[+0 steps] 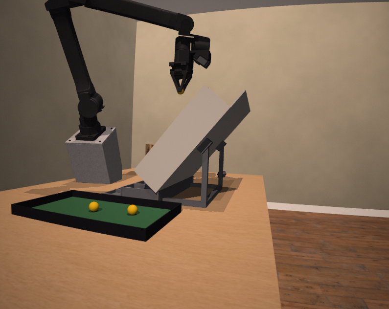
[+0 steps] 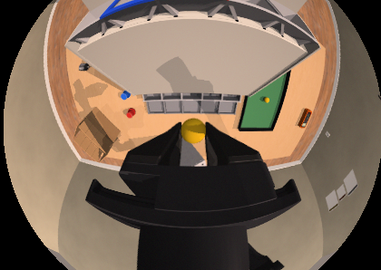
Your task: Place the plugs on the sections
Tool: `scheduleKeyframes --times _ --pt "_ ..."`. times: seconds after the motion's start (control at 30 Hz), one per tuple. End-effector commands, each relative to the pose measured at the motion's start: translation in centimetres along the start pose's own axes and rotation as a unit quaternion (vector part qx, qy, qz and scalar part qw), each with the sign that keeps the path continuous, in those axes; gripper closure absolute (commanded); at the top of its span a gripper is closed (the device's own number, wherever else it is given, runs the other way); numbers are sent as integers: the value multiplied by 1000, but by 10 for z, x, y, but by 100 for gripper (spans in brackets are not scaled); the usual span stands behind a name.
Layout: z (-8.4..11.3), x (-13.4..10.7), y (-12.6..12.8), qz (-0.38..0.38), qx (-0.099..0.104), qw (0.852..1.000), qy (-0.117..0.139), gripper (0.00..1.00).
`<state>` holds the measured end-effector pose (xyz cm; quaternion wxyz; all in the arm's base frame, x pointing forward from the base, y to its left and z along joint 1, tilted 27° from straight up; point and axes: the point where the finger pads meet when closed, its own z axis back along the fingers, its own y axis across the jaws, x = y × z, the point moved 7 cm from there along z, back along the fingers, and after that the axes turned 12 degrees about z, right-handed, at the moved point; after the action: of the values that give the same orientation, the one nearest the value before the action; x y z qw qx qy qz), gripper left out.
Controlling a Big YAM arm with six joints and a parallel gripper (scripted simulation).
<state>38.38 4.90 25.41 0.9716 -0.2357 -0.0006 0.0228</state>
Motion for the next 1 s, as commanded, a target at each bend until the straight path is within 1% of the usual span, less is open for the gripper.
scheduleKeyframes --times 0.0,0.27,0.5,0.57,0.6,0.67,0.93,0.97 --pt "22 14 -8 -21 6 1000 -22 100" --pt "16 22 -11 -17 4 1000 -16 100" --pt "15 46 -18 -14 3 1000 -16 100" --pt "15 46 -18 -14 3 1000 -16 100" --pt "21 49 -8 -2 4 1000 -21 100" --pt "15 60 -21 -13 3 1000 -13 100" --pt "14 106 -33 -13 3 1000 -13 100" --pt "16 112 -31 -10 3 1000 -14 100"
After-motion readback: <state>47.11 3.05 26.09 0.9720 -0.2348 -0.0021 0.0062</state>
